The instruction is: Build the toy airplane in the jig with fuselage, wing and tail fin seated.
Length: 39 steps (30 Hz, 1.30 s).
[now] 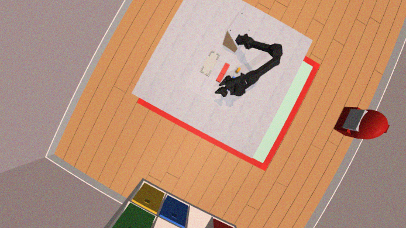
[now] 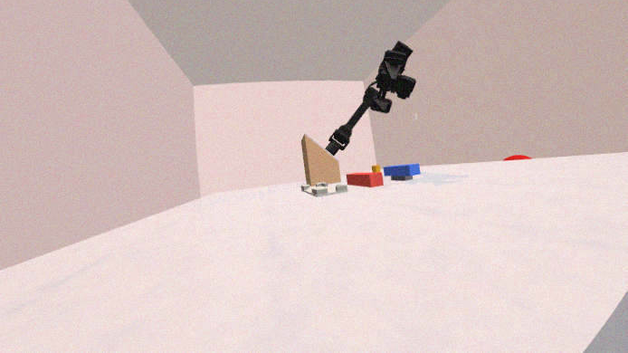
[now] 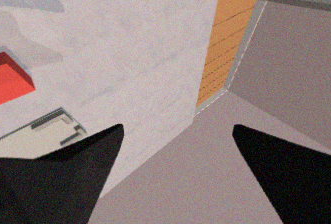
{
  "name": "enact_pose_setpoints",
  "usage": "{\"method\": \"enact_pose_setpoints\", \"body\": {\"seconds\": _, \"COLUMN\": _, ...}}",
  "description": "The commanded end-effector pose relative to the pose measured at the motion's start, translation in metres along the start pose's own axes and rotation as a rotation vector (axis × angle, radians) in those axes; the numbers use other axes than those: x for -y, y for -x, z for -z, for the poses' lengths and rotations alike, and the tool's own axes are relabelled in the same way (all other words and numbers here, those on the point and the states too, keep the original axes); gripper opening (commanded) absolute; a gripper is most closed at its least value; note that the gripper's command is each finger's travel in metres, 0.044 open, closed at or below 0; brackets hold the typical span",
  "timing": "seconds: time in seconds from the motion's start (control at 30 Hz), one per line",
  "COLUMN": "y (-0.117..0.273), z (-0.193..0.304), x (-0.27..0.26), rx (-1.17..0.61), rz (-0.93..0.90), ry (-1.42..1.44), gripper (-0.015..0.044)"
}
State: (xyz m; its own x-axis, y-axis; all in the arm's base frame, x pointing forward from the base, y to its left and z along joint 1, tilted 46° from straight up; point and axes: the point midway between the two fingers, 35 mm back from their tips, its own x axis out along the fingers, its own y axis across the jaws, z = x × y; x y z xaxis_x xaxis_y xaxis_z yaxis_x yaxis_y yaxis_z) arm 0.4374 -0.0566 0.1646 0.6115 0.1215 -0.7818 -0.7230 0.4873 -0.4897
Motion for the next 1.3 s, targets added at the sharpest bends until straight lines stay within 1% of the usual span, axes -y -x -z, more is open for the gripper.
{"method": "enact_pose_setpoints", "body": {"seconds": 0.0, "y": -0.016, "z": 0.023, "x": -0.054, "rx": 0.006, "rz": -0.222, "ry": -0.265, "gripper": 0.0440}}
{"method": "enact_pose_setpoints", "body": {"seconds": 0.17, "y": -0.019, "z": 0.042, "x": -0.125, "rx": -0.027, "rz": -0.520, "ry": -0.678, "gripper": 0.0440}}
{"method": "enact_pose_setpoints", "body": {"seconds": 0.3, "y": -0.006, "z": 0.049, "x": -0.183, "rx": -0.105, "rz": -0.793, "ry": -1.102, "gripper": 0.0440}}
{"method": "enact_pose_setpoints", "body": {"seconds": 0.37, "y": 0.000, "z": 0.048, "x": -0.198, "rx": -0.140, "rz": -0.876, "ry": -1.240, "gripper": 0.0440}}
{"method": "enact_pose_setpoints", "body": {"seconds": 0.63, "y": 0.001, "z": 0.048, "x": -0.199, "rx": -0.144, "rz": -0.886, "ry": -1.257, "gripper": 0.0440}}
{"method": "enact_pose_setpoints", "body": {"seconds": 0.7, "y": -0.008, "z": 0.044, "x": -0.207, "rx": -0.145, "rz": -0.885, "ry": -1.257, "gripper": 0.0440}}
{"method": "enact_pose_setpoints", "body": {"seconds": 0.8, "y": -0.032, "z": 0.030, "x": -0.232, "rx": -0.143, "rz": -0.887, "ry": -1.258, "gripper": 0.0440}}
{"method": "enact_pose_setpoints", "body": {"seconds": 1.27, "y": -0.048, "z": 0.021, "x": -0.247, "rx": -0.142, "rz": -0.887, "ry": -1.258, "gripper": 0.0440}}
